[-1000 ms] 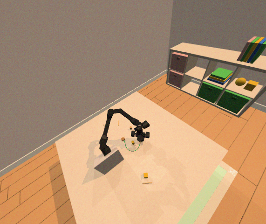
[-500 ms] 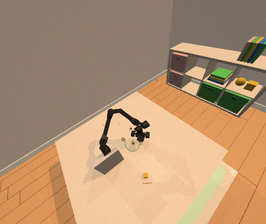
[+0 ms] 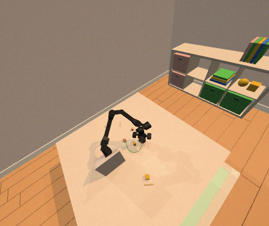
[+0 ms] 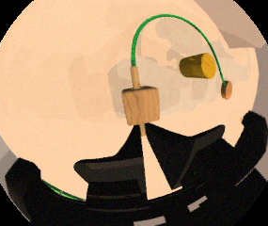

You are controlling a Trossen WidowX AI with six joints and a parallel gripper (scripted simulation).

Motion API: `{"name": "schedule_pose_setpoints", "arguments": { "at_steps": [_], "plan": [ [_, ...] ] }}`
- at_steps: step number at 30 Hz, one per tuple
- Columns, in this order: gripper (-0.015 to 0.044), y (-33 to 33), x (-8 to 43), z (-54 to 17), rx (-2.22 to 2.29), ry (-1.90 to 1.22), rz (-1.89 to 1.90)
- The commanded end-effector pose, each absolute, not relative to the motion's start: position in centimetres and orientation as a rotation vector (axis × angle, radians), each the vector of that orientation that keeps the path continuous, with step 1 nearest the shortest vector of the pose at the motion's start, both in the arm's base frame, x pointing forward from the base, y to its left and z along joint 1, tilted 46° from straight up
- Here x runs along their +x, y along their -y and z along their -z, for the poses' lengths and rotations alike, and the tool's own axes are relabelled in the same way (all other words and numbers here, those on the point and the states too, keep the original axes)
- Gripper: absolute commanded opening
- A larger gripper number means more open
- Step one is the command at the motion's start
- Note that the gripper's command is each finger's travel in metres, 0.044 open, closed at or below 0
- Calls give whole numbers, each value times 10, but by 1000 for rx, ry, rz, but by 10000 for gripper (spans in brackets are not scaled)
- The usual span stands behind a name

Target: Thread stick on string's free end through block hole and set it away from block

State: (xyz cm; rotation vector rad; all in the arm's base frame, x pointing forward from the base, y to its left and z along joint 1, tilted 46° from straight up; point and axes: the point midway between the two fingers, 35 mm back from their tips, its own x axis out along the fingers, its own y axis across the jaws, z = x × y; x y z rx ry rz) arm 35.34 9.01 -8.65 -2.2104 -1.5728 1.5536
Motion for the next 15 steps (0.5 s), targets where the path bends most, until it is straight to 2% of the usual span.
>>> {"name": "schedule_pose_setpoints", "arguments": {
  "at_steps": [1,15],
  "plan": [
    [0,-90,353,87,-2210,1573,-1554],
    [0,-91,353,87,-2187,1596,-1622]
  ]
}}
